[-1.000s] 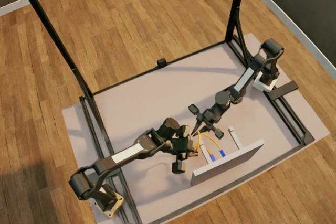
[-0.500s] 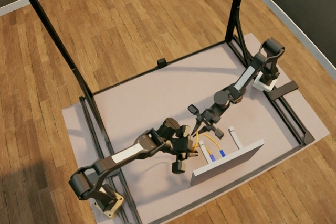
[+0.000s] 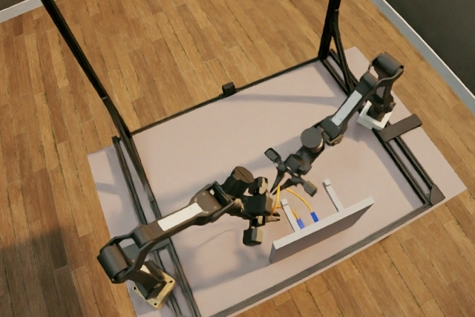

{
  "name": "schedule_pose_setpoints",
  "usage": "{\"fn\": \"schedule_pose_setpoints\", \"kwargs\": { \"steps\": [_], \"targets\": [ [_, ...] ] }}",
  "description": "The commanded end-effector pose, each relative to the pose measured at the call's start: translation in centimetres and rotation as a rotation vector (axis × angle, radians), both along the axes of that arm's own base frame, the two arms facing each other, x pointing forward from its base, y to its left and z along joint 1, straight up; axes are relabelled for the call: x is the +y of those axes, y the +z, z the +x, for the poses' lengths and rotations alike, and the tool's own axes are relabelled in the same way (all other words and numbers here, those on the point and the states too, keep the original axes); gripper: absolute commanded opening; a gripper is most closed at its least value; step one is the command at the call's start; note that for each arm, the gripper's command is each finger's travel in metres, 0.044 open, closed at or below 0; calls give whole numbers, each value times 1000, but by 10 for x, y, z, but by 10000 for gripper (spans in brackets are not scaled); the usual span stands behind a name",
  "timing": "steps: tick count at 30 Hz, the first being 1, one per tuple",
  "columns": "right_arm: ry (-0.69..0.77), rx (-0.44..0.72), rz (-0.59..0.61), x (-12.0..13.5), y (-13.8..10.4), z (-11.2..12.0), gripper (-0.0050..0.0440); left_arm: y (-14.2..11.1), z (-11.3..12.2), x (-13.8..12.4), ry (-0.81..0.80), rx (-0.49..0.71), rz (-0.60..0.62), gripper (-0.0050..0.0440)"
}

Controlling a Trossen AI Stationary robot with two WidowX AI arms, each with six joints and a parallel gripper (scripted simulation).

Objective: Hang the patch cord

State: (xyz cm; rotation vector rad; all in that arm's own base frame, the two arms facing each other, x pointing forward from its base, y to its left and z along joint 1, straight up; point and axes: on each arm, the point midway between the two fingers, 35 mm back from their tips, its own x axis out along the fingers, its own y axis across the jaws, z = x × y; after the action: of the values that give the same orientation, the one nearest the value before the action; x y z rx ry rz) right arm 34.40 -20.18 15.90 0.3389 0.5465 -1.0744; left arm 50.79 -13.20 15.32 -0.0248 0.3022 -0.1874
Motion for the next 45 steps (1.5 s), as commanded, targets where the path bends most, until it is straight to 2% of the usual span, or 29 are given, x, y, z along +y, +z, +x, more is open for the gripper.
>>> {"fn": "schedule_pose_setpoints", "kwargs": {
  "steps": [1, 45],
  "targets": [
    [0, -23, -7, -1, 9, 1, 40, 29, 2, 1, 7, -46, -5, 25],
    [0, -23, -7, -1, 9, 1, 40, 50, 3, 8, 56, 60, 31, 25]
  ]
}}
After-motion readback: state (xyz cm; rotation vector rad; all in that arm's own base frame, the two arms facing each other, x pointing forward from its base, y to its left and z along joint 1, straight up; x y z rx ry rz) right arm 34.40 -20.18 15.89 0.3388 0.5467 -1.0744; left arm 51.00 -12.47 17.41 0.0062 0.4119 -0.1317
